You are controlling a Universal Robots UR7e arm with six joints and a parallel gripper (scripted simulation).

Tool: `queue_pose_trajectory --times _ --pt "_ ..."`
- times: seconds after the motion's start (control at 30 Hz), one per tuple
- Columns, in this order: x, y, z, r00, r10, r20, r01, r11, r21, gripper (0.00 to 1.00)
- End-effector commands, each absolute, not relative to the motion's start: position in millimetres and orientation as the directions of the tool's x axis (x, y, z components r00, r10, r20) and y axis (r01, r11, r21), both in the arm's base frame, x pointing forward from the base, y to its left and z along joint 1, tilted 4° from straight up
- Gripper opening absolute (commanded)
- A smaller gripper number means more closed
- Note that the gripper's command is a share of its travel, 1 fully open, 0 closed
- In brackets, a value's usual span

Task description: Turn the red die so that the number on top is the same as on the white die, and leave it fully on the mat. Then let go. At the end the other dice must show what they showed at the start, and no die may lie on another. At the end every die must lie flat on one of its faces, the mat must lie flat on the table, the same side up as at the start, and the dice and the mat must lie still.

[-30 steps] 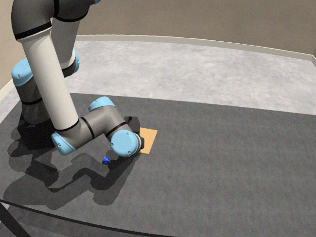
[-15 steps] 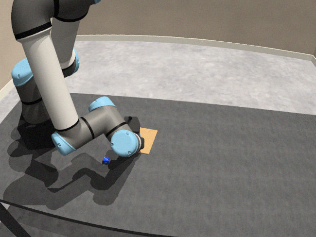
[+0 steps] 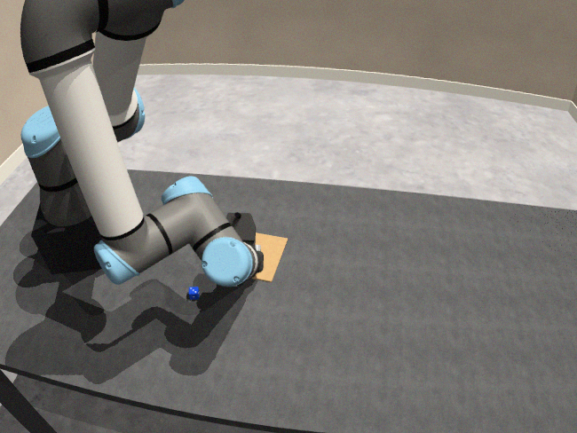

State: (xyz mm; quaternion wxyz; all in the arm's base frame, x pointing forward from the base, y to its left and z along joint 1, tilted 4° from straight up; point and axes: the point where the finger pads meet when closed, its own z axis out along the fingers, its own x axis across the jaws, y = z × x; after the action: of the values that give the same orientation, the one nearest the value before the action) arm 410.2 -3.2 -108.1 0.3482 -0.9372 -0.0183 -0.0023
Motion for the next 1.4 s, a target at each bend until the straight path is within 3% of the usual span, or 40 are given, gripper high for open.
queue_pose_trajectory --times 0.0,0.77,1.37 --pt "411 -3 -108 0.999 0.033 0.018 0.037 -0.757 -0.652 1.0" --pt "410 -3 -105 0.999 0.033 0.018 0.037 -0.757 -0.652 1.0" --pt "410 0 -60 0.999 0.033 0.018 0.037 -0.757 -0.652 1.0"
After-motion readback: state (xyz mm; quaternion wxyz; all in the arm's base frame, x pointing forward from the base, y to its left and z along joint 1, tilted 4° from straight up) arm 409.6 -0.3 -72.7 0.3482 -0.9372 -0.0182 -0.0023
